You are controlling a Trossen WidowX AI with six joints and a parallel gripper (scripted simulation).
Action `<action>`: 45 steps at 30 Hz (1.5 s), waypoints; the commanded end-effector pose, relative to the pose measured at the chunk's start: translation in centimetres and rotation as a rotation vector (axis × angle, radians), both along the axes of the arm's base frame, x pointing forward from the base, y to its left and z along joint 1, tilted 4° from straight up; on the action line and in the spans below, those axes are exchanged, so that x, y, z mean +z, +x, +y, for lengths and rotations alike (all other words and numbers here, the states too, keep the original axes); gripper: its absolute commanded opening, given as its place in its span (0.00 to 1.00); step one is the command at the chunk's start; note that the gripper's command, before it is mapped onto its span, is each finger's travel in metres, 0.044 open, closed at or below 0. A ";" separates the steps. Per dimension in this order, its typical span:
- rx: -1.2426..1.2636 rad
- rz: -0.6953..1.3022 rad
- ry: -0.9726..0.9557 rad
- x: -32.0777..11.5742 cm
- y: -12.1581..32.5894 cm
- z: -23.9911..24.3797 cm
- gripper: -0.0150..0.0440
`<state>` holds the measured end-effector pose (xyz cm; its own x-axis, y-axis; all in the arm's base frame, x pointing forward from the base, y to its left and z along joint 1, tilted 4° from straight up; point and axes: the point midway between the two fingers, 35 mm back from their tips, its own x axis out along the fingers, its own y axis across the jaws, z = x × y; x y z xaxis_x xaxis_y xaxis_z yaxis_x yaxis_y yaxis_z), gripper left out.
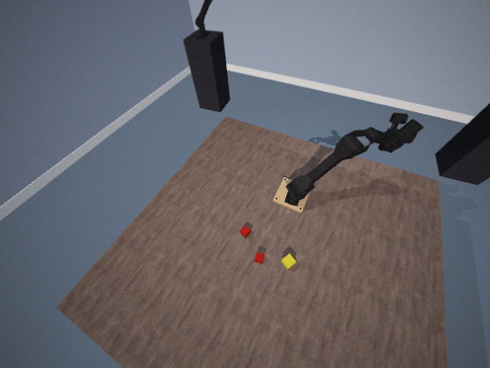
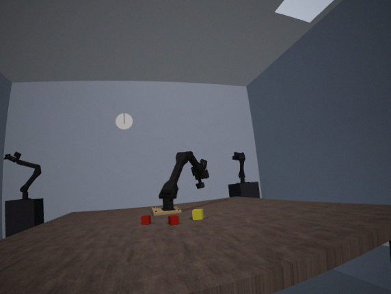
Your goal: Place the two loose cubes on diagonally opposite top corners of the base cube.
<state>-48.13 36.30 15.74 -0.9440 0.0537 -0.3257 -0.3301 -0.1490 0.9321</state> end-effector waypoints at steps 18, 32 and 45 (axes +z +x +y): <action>-0.566 -0.134 -0.164 0.0 22.6 15.1 0.70; -1.036 -0.205 -0.346 0.0 44.6 17.5 0.70; -1.456 -0.232 -0.552 0.0 63.1 11.5 0.70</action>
<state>11.22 49.84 15.76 -0.1844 0.6806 -0.7090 -0.0937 0.7060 0.7020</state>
